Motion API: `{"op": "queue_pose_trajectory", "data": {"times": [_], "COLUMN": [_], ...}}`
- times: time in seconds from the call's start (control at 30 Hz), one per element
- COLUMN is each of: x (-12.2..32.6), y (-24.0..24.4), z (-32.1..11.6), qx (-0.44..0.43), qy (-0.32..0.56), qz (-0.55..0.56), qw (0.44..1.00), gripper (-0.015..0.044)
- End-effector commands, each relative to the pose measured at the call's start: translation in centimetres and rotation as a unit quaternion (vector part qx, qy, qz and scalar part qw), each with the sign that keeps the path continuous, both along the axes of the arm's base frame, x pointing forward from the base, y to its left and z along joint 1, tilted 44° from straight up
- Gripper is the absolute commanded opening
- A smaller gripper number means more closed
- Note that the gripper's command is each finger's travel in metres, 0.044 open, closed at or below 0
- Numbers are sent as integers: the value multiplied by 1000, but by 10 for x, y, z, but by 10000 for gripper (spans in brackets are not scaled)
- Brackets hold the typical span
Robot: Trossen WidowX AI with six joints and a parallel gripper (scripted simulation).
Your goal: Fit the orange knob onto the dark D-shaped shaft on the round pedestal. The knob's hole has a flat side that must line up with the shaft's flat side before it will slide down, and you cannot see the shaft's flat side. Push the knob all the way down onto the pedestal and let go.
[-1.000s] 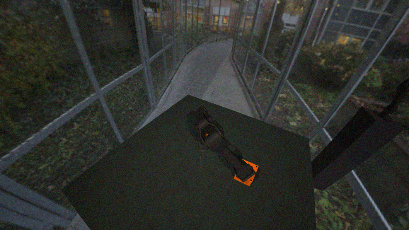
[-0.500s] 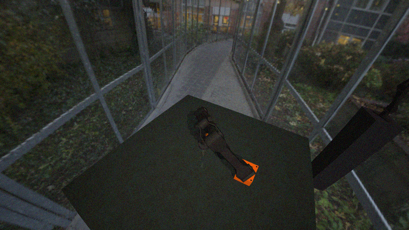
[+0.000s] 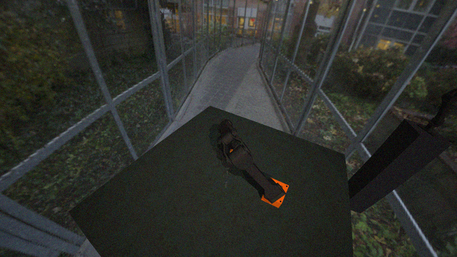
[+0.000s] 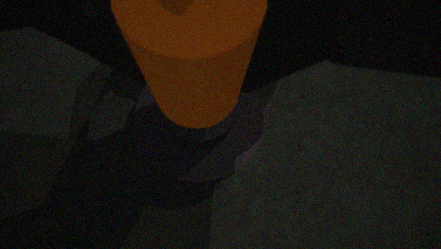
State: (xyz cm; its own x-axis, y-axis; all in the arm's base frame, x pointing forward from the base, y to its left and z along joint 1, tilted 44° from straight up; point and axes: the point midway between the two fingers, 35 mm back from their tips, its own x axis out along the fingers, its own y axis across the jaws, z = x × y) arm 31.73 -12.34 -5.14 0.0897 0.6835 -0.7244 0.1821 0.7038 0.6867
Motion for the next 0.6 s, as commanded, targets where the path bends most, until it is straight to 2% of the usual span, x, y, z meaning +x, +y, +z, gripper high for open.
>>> {"op": "queue_pose_trajectory", "data": {"times": [0.0, 0.23, 0.57], "x": [0, 1, 3], "y": [-1, -2, -3], "z": [5, 7, 5], "qx": [0, -9, -10], "qy": [-1, -68, -73], "qz": [-1, 71, 75], "qw": [1000, 995, 995], "gripper": [0, 0, 0]}}
